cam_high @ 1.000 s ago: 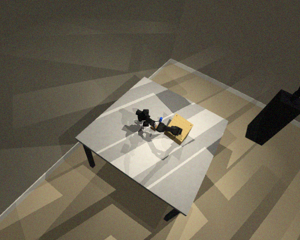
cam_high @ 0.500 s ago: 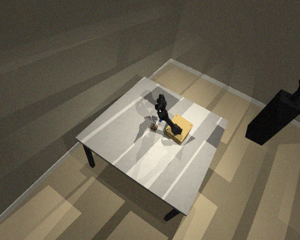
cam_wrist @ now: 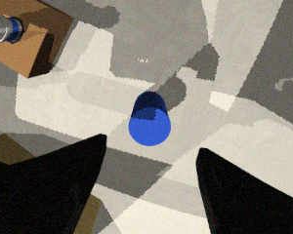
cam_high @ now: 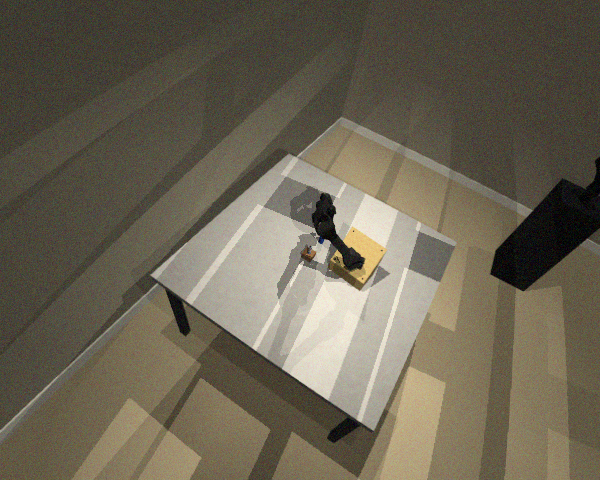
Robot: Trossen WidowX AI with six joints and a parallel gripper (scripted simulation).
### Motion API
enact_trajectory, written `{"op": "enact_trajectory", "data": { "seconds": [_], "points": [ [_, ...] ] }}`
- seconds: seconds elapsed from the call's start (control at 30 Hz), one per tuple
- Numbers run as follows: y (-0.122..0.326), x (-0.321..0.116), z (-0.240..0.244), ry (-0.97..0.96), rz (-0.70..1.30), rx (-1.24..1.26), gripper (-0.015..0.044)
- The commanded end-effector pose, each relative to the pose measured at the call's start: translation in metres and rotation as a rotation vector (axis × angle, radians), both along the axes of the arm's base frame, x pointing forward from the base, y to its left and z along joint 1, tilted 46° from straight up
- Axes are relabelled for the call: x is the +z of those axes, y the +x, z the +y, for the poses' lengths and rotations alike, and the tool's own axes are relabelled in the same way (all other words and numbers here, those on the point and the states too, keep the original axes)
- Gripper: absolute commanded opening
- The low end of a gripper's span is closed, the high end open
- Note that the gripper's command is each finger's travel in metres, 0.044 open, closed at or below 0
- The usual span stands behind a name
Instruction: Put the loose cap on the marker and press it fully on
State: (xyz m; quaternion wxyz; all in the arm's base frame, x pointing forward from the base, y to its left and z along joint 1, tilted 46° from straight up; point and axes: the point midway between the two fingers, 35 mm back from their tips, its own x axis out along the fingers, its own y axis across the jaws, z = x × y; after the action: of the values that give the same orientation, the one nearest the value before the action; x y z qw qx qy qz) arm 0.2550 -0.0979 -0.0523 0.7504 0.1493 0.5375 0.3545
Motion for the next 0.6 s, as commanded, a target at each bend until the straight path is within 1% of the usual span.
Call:
{"op": "enact_trajectory", "data": {
  "seconds": [0.0,0.57],
  "points": [
    [0.001,-0.009,0.010,0.009,0.006,-0.005,0.0255],
    [0.005,-0.026,0.026,0.008,0.006,-0.006,0.0255]
  ]
}}
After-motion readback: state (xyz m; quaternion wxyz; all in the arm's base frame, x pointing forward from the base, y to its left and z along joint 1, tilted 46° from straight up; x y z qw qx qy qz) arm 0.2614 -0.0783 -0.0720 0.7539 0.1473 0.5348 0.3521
